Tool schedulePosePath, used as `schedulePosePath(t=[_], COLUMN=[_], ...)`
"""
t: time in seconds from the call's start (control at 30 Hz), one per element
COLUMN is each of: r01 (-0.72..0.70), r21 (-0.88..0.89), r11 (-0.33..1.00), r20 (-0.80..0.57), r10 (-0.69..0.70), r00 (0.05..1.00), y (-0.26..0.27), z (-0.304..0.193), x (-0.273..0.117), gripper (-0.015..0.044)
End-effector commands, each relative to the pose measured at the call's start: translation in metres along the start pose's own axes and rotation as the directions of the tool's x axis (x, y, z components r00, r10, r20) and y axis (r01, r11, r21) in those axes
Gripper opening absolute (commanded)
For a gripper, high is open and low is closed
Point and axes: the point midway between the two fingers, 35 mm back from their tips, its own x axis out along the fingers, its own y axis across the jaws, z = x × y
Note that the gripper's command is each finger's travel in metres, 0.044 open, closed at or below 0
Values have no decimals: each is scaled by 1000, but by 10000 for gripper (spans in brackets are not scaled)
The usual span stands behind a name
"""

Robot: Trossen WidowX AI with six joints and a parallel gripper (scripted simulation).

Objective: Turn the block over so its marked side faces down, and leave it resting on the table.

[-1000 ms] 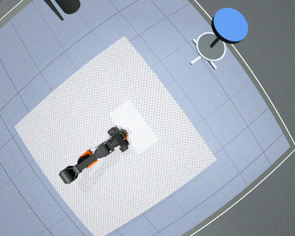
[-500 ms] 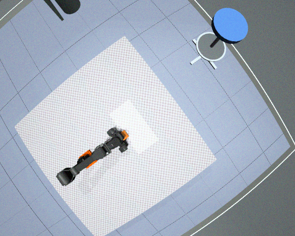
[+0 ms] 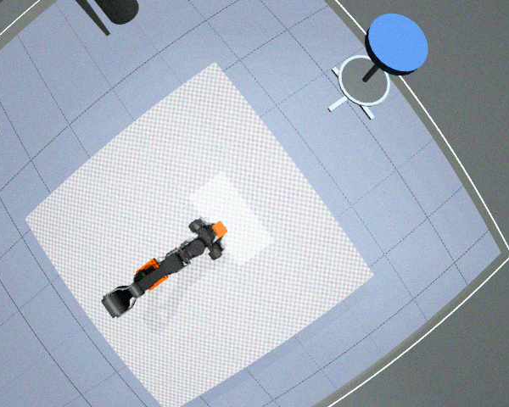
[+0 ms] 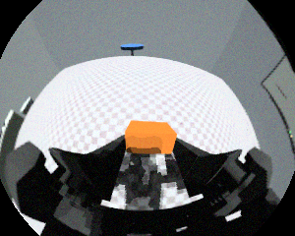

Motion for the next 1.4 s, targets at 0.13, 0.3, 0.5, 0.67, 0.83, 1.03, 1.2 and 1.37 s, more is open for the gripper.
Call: schedulePosePath(t=[0.13,0.3,0.5,0.67,0.83,1.03,1.2,1.37], r01=[-5,-5,-5,-4,-3,-3,-3,-3], r21=[-1,-2,-5,-7,-8,-8,-8,-8], r11=[1000,1000,1000,1000,1000,1000,1000,1000], r20=[86,157,240,308,338,349,349,349], r10=[5,6,5,6,6,6,6,6], r00=[996,988,971,952,941,937,937,937], y=[1,1,1,1,1,1,1,1], z=[-12,-16,-20,-24,-24,-23,-23,-23], x=[8,8,2,-5,-9,-10,-10,-10], gripper=[0,0,0,0,0,0,0,26])
